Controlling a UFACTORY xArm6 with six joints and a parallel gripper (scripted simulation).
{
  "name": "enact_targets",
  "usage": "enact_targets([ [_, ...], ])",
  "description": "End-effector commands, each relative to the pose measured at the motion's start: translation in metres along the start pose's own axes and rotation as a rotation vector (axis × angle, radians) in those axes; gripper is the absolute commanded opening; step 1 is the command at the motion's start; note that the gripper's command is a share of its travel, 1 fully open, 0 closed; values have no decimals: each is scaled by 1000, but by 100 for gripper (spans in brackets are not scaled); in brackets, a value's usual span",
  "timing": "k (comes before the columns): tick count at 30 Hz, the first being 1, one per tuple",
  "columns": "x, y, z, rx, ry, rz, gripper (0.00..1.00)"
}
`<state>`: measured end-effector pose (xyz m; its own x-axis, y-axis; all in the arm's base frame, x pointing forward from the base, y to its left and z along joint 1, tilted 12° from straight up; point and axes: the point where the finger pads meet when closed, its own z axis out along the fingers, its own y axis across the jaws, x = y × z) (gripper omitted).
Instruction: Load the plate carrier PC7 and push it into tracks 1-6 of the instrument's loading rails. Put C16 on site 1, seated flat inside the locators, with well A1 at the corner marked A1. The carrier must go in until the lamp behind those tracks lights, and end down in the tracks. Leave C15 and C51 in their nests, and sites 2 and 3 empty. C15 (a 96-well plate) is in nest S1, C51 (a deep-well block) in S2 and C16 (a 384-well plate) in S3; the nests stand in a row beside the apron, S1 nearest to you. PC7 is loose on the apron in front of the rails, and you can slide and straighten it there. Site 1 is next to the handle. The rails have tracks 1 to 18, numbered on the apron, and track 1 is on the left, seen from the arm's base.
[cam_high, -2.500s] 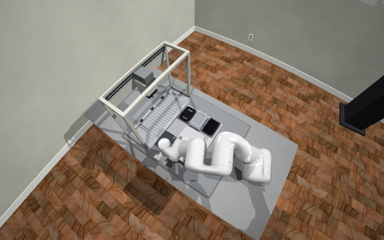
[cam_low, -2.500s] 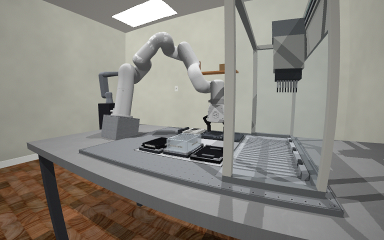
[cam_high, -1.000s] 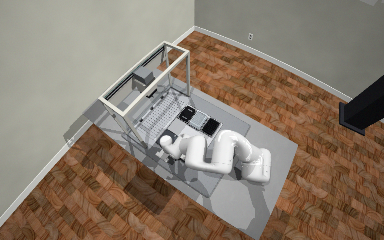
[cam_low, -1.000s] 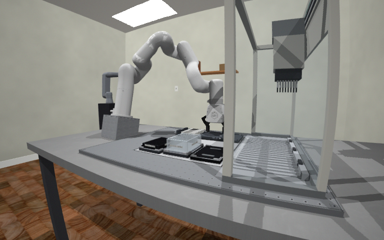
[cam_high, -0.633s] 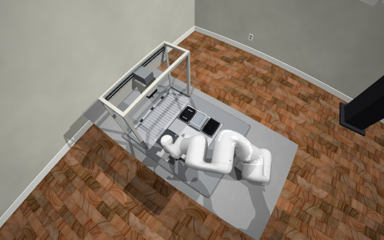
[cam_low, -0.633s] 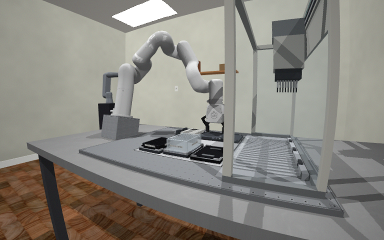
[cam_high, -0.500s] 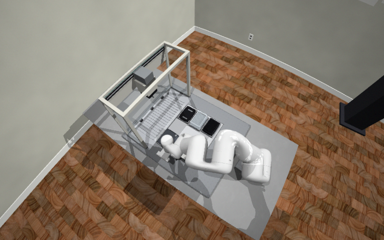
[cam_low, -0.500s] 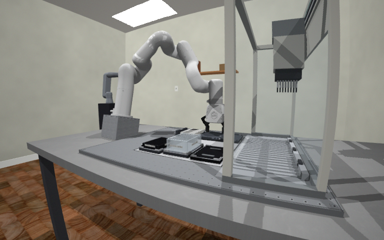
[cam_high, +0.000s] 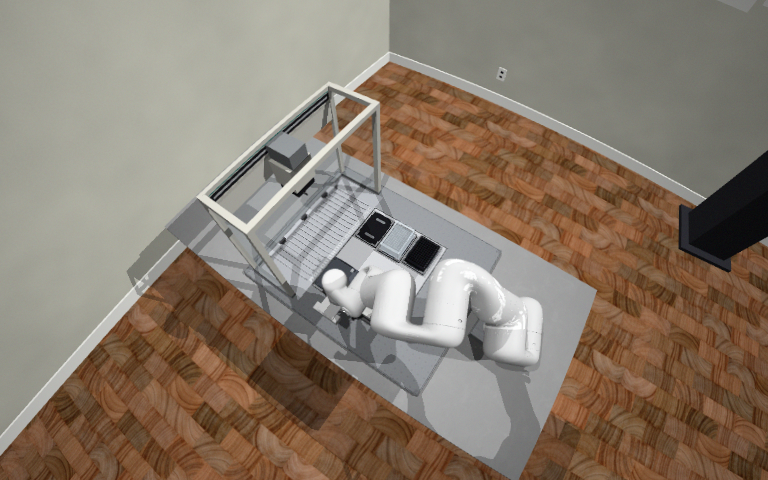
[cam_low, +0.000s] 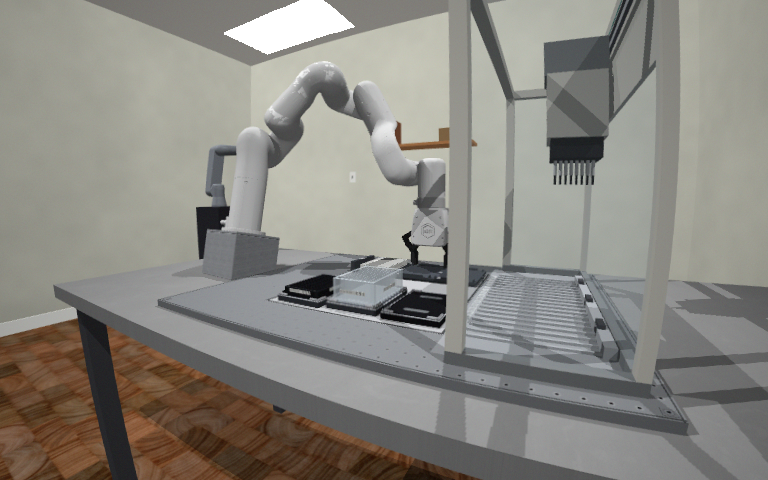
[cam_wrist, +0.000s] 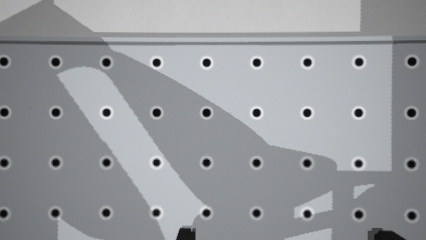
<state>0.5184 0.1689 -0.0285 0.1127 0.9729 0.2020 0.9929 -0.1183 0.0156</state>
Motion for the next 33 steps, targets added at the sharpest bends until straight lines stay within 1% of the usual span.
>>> enact_targets([
  [1, 1, 2, -2, -4, 1, 0, 100],
  [33, 16, 2, -2, -4, 2, 0, 100],
])
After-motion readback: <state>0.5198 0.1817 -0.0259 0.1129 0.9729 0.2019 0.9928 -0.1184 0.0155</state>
